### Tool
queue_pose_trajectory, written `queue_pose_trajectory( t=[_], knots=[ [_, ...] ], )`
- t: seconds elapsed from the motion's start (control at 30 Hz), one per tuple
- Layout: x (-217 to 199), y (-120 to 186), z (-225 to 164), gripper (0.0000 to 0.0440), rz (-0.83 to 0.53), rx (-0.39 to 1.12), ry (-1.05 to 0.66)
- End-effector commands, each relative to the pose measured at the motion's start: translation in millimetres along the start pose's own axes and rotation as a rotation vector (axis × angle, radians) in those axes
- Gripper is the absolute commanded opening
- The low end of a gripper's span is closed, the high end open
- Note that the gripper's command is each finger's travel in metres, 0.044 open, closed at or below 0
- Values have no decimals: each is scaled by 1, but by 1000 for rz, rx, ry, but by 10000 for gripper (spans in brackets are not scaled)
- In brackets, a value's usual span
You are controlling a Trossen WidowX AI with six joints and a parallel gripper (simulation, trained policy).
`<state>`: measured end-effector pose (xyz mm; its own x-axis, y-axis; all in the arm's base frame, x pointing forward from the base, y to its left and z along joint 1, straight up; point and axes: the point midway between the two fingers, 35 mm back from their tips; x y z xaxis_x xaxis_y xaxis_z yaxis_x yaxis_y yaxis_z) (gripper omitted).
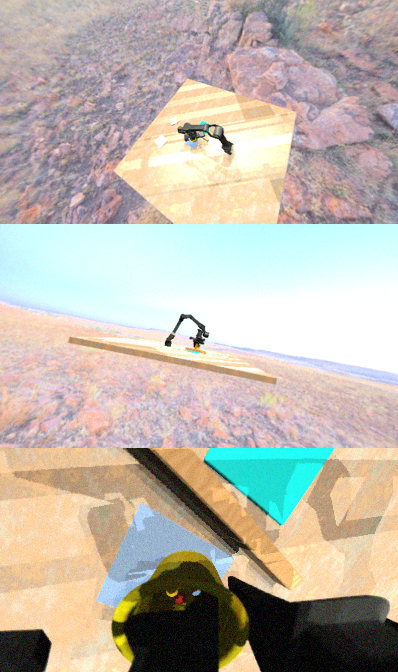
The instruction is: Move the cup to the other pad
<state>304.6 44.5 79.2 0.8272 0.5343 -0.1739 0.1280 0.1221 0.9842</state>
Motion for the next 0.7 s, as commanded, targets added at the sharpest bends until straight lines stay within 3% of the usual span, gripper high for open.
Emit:
queue_pose_trajectory(
  t=[0.0,0.67],
  knots=[
    [-7,17,3,13,27,-5,-20],
    [-34,64,42,0,144,-27,-201]
  ],
)
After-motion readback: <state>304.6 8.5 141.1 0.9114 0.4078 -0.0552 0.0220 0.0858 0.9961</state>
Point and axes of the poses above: the point midway between the two fingers, 35 mm back from their tips, its own y axis back along the fingers, its own x axis across the jaws, z = x × y, and after that the axes turned 4 degrees about -y, right-handed
